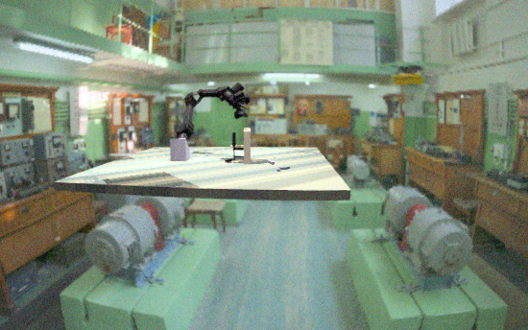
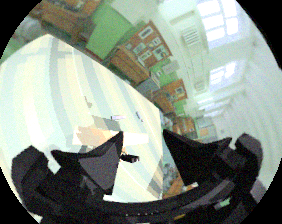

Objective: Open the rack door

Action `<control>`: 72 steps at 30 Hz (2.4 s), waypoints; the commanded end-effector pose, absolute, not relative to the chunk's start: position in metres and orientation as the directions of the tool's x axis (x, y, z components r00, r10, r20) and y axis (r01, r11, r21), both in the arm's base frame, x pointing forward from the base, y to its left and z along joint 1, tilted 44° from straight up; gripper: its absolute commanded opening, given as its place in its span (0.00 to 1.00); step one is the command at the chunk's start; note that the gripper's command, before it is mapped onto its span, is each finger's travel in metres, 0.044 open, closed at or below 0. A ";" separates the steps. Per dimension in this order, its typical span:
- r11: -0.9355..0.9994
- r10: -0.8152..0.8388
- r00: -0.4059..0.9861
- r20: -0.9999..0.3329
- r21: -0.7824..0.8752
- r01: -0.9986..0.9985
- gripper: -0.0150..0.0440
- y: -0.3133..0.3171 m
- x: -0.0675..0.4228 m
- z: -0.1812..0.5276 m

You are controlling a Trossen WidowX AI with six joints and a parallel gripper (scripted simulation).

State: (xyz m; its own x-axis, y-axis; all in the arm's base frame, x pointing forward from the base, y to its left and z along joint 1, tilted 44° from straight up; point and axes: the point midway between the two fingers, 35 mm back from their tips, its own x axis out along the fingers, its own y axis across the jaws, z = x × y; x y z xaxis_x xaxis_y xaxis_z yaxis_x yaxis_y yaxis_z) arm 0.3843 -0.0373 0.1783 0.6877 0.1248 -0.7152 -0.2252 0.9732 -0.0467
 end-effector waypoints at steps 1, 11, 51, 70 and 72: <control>0.966 0.155 0.620 -0.769 -0.014 -0.259 0.75 -0.043 0.386 0.165; 0.942 0.241 0.438 -0.866 0.101 -0.319 0.75 -0.053 0.383 0.130; 0.695 0.678 -0.096 -0.729 0.678 -0.240 0.75 -0.080 0.350 0.050; 0.695 0.678 -0.095 -0.729 0.678 -0.240 0.75 -0.061 0.350 0.029; 0.695 0.678 -0.095 -0.729 0.678 -0.240 0.75 -0.059 0.349 0.027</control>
State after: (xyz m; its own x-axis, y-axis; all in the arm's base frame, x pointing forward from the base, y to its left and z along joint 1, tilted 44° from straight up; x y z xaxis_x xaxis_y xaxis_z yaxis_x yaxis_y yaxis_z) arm 0.3505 -0.0629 0.0307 -0.0953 0.6747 -0.7319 -0.2457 0.6966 0.6741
